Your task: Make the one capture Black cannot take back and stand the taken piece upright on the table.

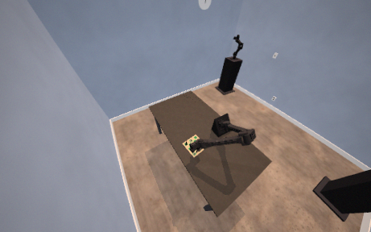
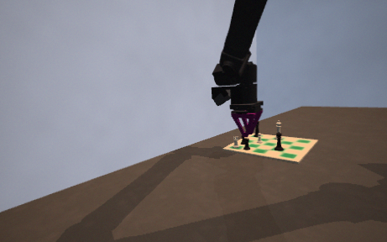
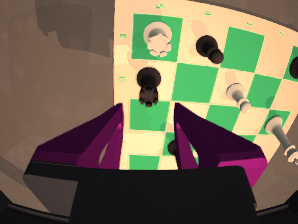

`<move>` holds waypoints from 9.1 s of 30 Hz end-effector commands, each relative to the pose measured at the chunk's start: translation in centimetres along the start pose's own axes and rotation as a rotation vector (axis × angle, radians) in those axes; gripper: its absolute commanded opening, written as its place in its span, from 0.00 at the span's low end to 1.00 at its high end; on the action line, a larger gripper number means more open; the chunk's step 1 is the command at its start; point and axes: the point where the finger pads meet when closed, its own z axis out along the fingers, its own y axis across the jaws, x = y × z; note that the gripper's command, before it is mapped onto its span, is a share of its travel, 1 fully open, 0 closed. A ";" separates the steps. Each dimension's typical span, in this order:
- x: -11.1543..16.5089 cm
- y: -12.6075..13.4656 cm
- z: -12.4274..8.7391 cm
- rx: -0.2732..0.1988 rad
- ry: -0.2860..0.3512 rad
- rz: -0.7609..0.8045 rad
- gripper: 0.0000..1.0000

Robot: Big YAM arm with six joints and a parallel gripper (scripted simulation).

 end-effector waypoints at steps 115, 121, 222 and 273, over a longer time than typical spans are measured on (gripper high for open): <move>-0.1 -0.4 3.3 0.002 -0.002 0.016 0.00; -0.1 -0.4 3.3 0.002 -0.002 0.016 0.00; -9.1 -12.7 3.4 -0.001 -0.002 0.169 0.00; -9.4 -13.1 3.0 0.001 -0.009 0.173 0.00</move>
